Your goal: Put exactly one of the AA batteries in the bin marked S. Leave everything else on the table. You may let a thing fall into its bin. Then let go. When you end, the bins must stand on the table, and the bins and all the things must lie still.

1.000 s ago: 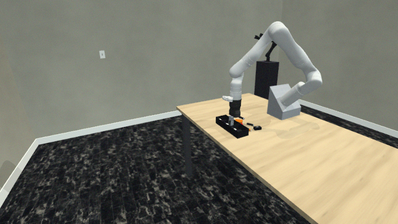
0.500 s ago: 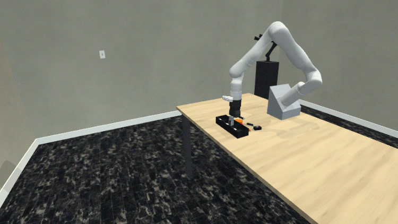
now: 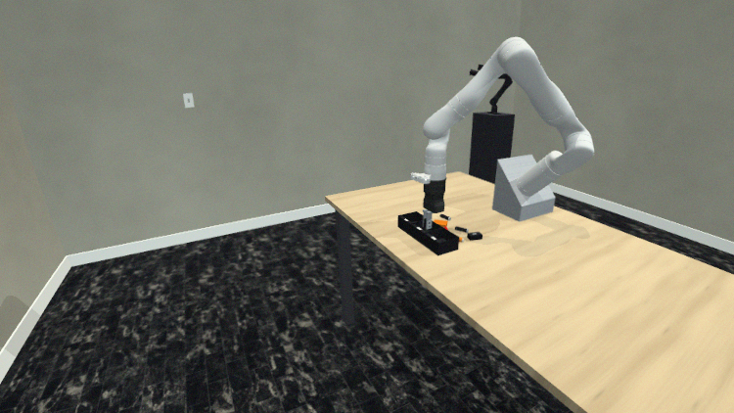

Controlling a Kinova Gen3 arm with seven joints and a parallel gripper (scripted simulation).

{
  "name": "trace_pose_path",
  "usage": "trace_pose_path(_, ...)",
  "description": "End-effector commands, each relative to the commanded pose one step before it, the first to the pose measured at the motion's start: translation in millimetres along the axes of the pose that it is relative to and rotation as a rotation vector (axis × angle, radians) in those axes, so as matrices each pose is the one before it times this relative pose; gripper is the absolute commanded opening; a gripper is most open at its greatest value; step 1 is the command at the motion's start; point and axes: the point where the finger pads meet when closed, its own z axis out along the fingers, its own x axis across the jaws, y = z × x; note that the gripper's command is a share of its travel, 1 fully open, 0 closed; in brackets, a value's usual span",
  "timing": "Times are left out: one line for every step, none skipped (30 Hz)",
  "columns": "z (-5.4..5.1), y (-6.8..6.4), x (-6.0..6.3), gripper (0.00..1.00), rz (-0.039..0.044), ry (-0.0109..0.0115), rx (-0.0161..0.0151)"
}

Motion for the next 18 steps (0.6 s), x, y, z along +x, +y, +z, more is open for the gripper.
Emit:
trace_pose_path(-9.51, -1.05, 4.17, 0.31, 0.00405, 0.00898, 0.00354)
trace_pose_path(-1.3, 0.1, -0.03, 0.31, 0.00012, -0.00007, -0.00015)
trace_pose_path(-1.31, 0.08, -0.02, 0.31, 0.00009, -0.00006, -0.00012)
trace_pose_path(-1.33, 0.03, 0.0, 0.31, 0.00004, -0.00001, -0.00004)
trace_pose_path(-1.34, -0.01, 0.01, 0.31, 0.0, 0.00003, 0.00002)
trace_pose_path(-1.35, -0.02, 0.01, 0.31, 0.0, 0.00004, 0.00003)
trace_pose_path(-1.35, -0.01, 0.01, 0.31, 0.00001, 0.00003, 0.00002)
trace_pose_path(-4.12, -0.23, 0.14, 0.31, 0.00079, 0.0003, 0.00038)
trace_pose_path(-4.01, 0.05, 0.01, 0.31, 0.00006, 0.00004, -0.00004)
trace_pose_path(-4.01, 0.04, 0.01, 0.31, 0.00006, 0.00004, -0.00004)
trace_pose_path(-4.01, 0.04, 0.01, 0.31, 0.00006, 0.00004, -0.00004)
trace_pose_path(0.0, 0.0, 0.0, 0.31, 0.0, 0.0, 0.0)
trace_pose_path(0.0, 0.0, 0.0, 0.31, 0.0, 0.0, 0.0)
trace_pose_path(-4.01, 0.03, 0.02, 0.31, 0.00005, 0.00003, -0.00004)
trace_pose_path(-4.01, 0.05, 0.01, 0.31, 0.00006, 0.00005, -0.00004)
trace_pose_path(-4.01, 0.05, 0.01, 0.31, 0.00006, 0.00004, -0.00004)
trace_pose_path(-2.07, 0.02, 0.01, 0.31, 0.00003, 0.00002, -0.00002)
trace_pose_path(0.0, -0.01, -0.02, 0.31, -0.00072, -0.00001, 0.0)
